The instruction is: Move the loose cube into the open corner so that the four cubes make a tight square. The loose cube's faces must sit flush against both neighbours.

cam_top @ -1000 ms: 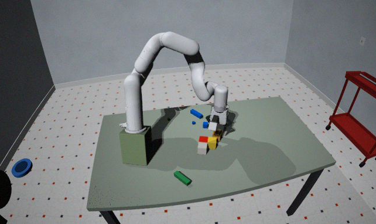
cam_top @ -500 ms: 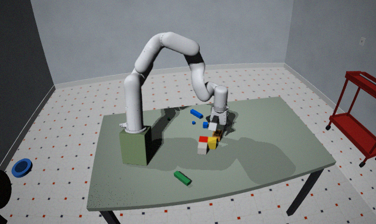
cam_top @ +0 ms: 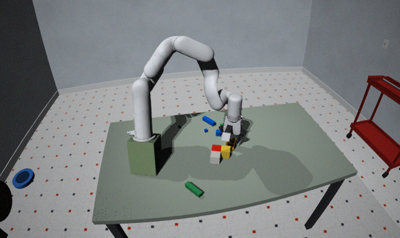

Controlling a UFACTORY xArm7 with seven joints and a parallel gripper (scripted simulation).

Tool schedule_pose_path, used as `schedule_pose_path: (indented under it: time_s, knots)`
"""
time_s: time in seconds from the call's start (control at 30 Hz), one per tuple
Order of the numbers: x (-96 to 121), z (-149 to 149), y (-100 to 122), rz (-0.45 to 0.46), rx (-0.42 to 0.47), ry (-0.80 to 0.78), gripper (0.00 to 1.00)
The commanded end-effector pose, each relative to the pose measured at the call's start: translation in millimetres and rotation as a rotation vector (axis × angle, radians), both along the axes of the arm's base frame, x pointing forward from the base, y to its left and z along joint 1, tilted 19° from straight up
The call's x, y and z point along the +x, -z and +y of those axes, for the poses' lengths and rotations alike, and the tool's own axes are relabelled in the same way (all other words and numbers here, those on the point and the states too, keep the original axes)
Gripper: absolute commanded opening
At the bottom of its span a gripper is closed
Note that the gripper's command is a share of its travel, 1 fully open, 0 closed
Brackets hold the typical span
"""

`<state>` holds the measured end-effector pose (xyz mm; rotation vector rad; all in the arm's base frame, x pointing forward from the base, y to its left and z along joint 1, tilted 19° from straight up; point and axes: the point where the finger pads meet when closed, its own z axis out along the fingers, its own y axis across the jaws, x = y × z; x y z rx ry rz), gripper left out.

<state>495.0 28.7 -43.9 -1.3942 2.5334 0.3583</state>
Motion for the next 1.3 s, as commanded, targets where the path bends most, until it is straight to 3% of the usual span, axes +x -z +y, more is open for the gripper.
schedule_pose_path:
  time_s: [0.0,0.7,1.27]
  knots:
    - [2,1,5,-0.004,-0.001,0.002,0.83]
    - [4,10,31,-0.004,-0.001,0.002,0.83]
    - [5,11,35,-0.004,-0.001,0.002,0.83]
